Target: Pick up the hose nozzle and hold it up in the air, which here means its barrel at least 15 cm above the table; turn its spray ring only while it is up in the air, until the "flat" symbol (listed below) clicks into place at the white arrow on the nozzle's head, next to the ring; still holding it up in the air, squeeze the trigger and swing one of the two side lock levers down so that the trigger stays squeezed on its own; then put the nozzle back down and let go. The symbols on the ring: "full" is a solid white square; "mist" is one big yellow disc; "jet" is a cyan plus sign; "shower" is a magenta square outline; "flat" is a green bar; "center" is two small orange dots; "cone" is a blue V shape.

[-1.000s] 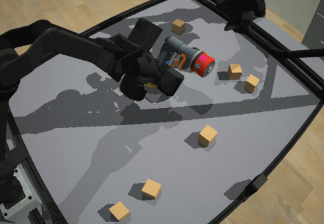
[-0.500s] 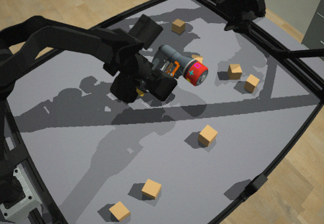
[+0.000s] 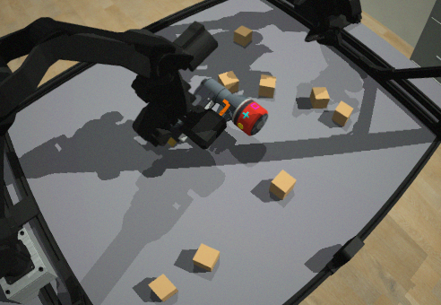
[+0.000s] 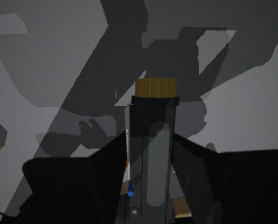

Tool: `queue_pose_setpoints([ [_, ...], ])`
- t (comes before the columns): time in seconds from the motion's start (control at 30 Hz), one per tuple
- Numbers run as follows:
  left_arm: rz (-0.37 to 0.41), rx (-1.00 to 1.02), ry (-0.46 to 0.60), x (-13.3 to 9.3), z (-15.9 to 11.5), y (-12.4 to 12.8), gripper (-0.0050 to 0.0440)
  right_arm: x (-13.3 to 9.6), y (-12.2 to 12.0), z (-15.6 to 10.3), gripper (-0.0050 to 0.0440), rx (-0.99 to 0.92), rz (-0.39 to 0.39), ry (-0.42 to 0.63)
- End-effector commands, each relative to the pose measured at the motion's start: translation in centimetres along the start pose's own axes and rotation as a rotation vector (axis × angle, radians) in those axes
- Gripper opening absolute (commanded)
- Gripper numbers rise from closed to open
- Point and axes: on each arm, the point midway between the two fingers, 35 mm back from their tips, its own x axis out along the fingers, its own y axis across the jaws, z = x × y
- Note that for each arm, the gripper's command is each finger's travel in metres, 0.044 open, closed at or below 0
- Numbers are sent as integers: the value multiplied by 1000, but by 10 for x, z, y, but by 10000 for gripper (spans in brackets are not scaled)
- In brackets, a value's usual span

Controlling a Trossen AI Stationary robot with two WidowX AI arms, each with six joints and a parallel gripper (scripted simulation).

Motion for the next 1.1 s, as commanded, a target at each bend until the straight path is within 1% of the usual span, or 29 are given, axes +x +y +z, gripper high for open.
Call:
queue_pose_setpoints([
  [0.0, 7, -9, -4, -19, -5, -1, 0, 0, 0, 0, 400, -2, 1, -1],
  [0.2, 10, -12, -100, -31, 12, -2, 0, 0, 0, 0, 400, -2, 1, -1],
  [0.27, 10, -12, -100, -31, 12, -2, 0, 0, 0, 0, 400, -2, 1, -1],
  [0.6, 15, -18, -257, -55, 41, -4, 0, 0, 0, 0, 400, -2, 1, -1],
  [1.07, 15, -19, -267, -57, 43, -4, 0, 0, 0, 0, 400, -2, 1, -1],
])
